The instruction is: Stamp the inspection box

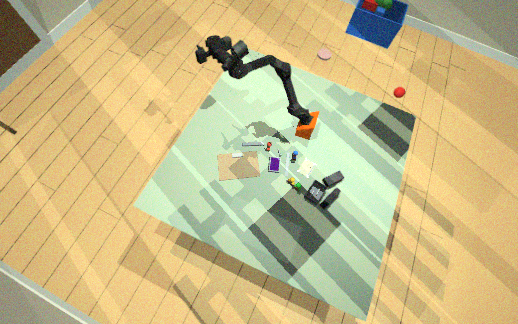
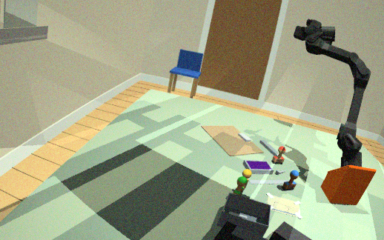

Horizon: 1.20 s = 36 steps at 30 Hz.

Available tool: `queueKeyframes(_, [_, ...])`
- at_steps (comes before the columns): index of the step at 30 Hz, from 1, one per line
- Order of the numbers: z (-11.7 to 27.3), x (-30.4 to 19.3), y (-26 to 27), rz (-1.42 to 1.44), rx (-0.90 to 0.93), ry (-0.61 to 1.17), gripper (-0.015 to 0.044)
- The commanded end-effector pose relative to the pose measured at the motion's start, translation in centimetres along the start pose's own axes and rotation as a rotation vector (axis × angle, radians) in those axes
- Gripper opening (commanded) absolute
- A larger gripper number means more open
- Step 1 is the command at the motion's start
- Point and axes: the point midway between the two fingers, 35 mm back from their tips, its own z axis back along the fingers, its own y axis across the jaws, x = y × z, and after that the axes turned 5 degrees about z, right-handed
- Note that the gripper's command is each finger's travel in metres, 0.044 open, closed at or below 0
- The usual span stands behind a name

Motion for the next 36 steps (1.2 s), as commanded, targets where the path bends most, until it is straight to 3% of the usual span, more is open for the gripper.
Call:
queueKeyframes(1, [0.1,-0.1,0.2,0.002,0.005,0.001,0.0374])
queueKeyframes(7, [1.9,-1.8,4.9,0.067,0.150,0.018,0.0216])
queueKeyframes(12, [4.0,-3.5,9.7,0.141,0.276,0.028,0.0215])
queueKeyframes(22, [12.8,-8.9,20.7,0.265,0.640,0.048,0.0215])
queueKeyframes(36, [32.5,-20.1,30.0,0.590,1.194,0.129,0.0215])
